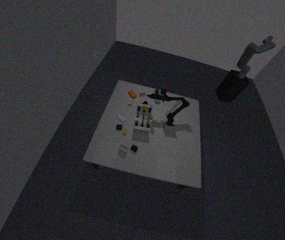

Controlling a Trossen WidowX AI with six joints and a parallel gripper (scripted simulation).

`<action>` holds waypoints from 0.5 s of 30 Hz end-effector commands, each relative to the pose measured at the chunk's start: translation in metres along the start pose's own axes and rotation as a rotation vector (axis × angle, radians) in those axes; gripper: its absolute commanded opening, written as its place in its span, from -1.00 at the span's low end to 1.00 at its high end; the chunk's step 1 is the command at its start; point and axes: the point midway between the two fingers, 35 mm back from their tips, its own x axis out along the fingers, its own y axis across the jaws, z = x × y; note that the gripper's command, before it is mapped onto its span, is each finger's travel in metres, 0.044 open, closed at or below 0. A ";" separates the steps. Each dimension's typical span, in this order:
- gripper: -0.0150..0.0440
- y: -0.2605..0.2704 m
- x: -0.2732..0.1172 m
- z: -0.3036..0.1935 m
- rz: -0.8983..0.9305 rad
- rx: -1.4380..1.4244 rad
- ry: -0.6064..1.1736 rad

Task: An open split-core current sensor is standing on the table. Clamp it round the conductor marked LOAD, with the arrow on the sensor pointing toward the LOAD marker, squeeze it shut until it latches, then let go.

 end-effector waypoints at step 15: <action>1.00 -0.029 -0.007 -0.088 -0.846 -0.251 0.819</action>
